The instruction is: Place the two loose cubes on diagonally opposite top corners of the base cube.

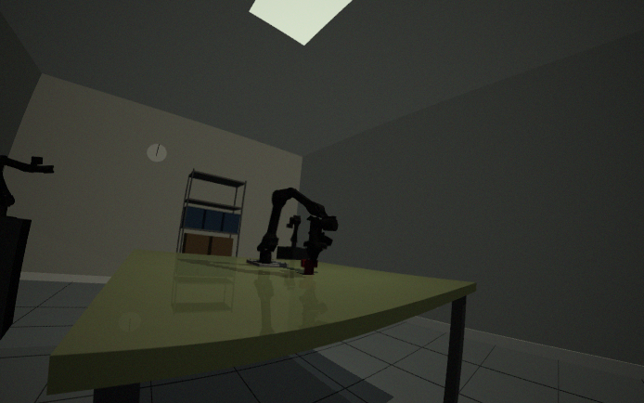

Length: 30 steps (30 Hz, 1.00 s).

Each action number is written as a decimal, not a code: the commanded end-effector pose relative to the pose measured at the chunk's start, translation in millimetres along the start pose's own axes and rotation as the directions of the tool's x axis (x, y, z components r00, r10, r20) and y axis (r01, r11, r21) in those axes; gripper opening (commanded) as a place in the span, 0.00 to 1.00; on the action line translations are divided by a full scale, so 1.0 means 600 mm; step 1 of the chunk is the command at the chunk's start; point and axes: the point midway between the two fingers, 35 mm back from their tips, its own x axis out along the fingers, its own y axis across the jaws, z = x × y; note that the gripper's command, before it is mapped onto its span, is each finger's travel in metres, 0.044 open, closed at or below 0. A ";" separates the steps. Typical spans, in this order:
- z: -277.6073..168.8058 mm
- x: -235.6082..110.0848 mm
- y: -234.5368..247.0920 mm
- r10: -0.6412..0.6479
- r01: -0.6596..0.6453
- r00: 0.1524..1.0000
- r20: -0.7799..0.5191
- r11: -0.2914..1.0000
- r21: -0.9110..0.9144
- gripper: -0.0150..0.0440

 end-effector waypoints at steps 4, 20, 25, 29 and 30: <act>0.000 0.000 -0.001 -0.004 0.004 1.000 -0.001 1.000 0.005 0.43; 0.000 -0.018 0.000 0.000 0.000 1.000 0.000 1.000 0.000 0.60; 0.000 -0.033 0.000 0.000 0.000 1.000 0.000 1.000 0.000 0.60; 0.000 -0.046 0.000 0.000 0.000 1.000 0.000 1.000 0.000 0.60; 0.000 -0.049 0.000 0.000 0.000 1.000 0.000 1.000 0.000 0.60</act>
